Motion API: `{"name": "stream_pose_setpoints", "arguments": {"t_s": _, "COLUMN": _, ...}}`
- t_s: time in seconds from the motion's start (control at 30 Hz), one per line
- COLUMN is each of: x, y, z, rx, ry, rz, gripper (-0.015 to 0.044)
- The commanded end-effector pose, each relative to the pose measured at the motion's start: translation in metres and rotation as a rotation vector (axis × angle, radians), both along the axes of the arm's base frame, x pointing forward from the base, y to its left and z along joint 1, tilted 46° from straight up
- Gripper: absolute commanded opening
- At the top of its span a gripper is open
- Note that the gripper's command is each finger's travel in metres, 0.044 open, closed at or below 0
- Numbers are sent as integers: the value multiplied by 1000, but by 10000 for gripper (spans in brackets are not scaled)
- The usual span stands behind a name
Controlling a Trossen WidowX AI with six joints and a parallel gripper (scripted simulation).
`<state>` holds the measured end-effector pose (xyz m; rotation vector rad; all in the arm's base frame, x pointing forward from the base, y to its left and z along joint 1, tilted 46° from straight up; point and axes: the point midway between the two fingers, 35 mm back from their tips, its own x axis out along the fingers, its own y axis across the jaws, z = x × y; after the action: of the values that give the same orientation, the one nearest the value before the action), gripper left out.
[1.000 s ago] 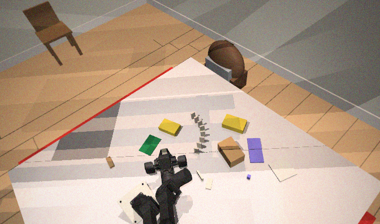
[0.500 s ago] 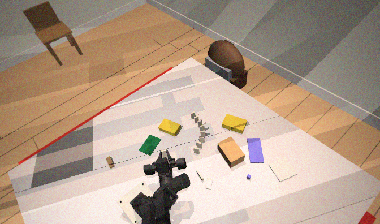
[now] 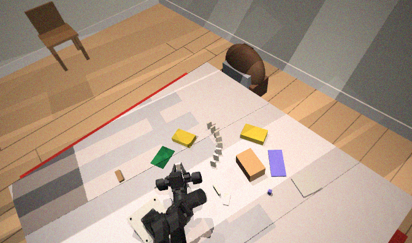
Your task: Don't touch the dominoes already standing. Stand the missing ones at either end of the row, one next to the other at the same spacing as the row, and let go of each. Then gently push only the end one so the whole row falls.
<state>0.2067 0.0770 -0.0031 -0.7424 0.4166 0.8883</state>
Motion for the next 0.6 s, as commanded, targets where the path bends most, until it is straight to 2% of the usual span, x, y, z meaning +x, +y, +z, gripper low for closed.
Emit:
{"name": "stream_pose_setpoints", "arguments": {"t_s": 0.0, "x": 0, "y": -4, "z": -5, "rx": -4, "ry": 3, "rz": 6, "gripper": 107}}
{"name": "stream_pose_setpoints", "arguments": {"t_s": 0.57, "x": 1, "y": -23, "z": -25, "rx": -12, "ry": 13, "rz": 7, "gripper": 107}}
